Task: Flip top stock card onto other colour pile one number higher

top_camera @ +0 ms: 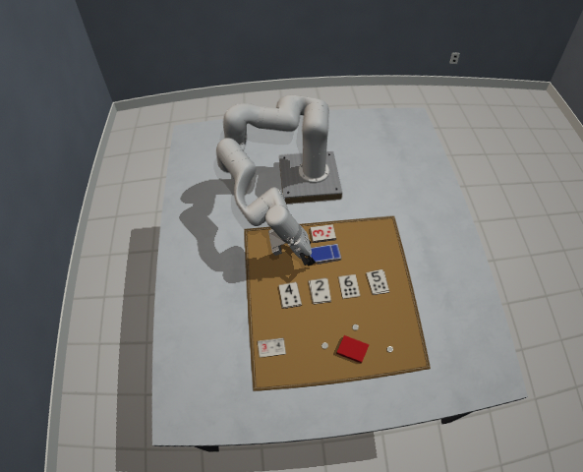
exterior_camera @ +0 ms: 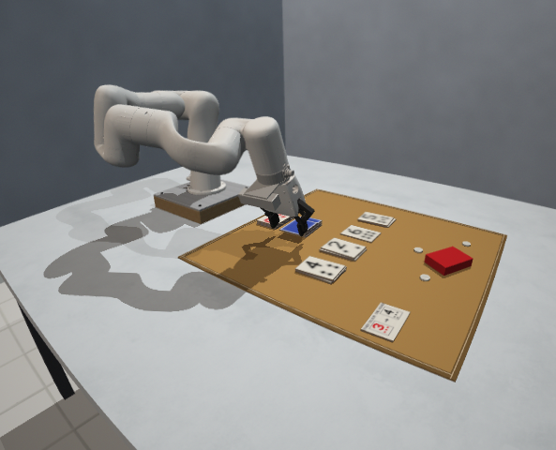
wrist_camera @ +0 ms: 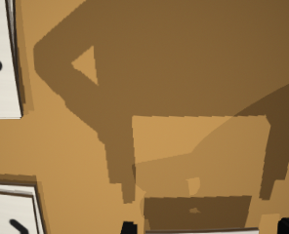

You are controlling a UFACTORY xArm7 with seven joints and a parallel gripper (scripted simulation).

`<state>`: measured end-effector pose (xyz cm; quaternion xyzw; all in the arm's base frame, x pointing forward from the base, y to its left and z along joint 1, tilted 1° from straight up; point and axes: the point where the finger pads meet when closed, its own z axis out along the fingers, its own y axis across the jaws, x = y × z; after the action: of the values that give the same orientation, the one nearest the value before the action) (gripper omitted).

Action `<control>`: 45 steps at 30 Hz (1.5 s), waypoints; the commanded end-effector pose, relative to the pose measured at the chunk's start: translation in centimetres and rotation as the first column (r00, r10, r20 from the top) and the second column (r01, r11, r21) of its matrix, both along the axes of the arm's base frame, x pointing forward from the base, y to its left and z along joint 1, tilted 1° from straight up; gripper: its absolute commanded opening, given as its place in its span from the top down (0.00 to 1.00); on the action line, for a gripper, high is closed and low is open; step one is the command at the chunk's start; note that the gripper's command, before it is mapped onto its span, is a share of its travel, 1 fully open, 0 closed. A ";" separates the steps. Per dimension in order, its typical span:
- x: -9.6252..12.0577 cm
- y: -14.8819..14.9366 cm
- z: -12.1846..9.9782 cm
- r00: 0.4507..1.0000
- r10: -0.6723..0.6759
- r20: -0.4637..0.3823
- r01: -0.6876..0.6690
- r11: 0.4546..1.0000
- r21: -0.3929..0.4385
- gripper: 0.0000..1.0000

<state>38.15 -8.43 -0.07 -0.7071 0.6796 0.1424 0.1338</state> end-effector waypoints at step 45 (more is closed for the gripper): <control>0.2 0.3 -0.5 1.000 0.000 0.003 0.000 1.000 -0.001 0.13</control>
<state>38.24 -8.14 -0.74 -0.7071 0.6796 0.1424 0.1338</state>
